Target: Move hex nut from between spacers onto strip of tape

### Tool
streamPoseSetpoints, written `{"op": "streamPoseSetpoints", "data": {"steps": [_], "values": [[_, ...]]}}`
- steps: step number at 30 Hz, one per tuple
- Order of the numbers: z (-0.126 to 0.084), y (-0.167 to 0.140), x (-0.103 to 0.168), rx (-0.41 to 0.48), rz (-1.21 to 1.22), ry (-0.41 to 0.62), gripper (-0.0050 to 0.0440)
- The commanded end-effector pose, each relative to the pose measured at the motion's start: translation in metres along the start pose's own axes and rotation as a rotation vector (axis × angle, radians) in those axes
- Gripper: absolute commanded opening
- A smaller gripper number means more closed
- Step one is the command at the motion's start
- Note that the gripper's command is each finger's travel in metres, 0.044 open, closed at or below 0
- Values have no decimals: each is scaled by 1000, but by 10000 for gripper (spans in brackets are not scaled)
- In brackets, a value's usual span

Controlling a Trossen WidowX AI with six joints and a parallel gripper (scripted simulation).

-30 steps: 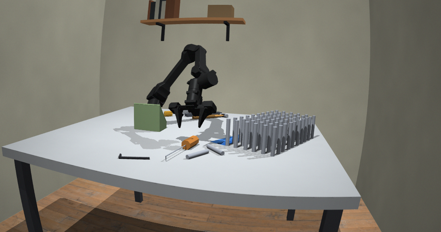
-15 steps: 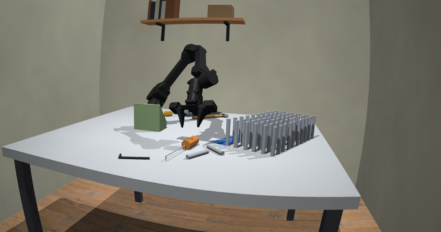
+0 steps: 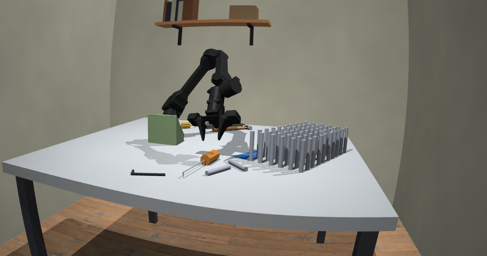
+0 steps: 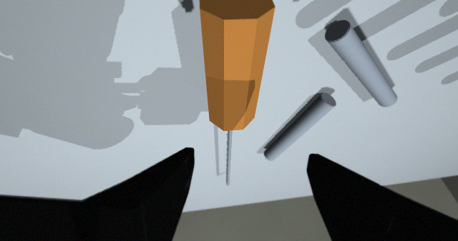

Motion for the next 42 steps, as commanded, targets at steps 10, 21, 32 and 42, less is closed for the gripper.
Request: {"op": "streamPoseSetpoints", "data": {"steps": [10,21,32,42], "values": [[12,0,-9,15,1,-4,280],[28,5,-19,12,1,-5,280],[40,10,-26,10,2,-5,280],[53,17,-34,6,2,-6,280]]}}
Point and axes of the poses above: the point midway between the two fingers, 35 mm back from their tips, its own z axis out along the fingers, its own y axis across the jaws, x = y × z, the point moved 4 cm from there along -z, back along the fingers, and after that the axes turned 15 degrees about z, right-handed, at the moved point
